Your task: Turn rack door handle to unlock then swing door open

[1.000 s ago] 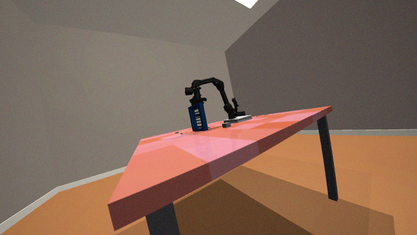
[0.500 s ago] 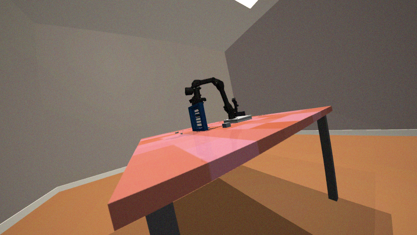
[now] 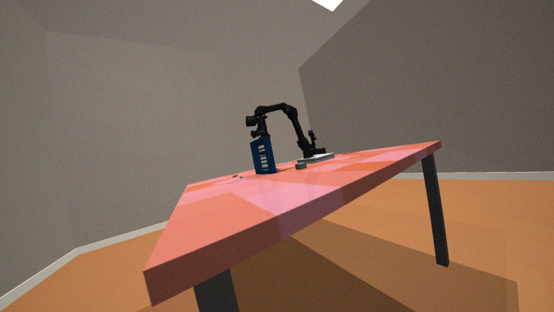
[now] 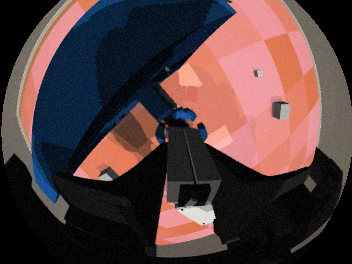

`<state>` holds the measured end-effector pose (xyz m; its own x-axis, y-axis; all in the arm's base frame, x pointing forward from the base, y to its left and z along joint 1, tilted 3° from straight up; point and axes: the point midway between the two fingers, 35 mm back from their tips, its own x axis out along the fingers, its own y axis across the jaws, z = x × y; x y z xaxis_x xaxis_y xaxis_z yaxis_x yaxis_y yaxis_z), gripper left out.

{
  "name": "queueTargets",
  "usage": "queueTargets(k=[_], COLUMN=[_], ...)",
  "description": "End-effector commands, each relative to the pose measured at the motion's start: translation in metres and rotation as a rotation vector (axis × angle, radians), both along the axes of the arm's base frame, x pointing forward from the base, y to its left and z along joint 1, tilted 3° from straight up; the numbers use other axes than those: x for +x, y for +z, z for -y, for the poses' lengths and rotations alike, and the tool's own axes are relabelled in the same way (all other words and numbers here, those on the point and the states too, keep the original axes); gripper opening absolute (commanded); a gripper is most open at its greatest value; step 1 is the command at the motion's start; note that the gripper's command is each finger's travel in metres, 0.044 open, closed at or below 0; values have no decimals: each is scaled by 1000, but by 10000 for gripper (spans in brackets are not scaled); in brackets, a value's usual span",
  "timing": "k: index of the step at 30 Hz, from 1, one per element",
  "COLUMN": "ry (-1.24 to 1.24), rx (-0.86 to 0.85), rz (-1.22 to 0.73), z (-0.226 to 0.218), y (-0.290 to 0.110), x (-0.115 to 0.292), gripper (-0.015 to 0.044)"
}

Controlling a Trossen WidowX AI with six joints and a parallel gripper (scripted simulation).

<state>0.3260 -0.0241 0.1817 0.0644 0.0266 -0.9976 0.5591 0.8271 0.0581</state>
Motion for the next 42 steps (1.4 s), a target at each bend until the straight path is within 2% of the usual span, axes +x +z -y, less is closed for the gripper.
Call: queueTargets(k=[1, 20, 32, 42], ry=[-216, -1141, -1174, -1174], rx=[15, 73, 75, 75], rz=[-7, -32, -33, -33], z=[0, 0, 0, 0], y=[-1, -1, -1, -1], x=[0, 0, 0, 0], gripper=[26, 26, 26, 288])
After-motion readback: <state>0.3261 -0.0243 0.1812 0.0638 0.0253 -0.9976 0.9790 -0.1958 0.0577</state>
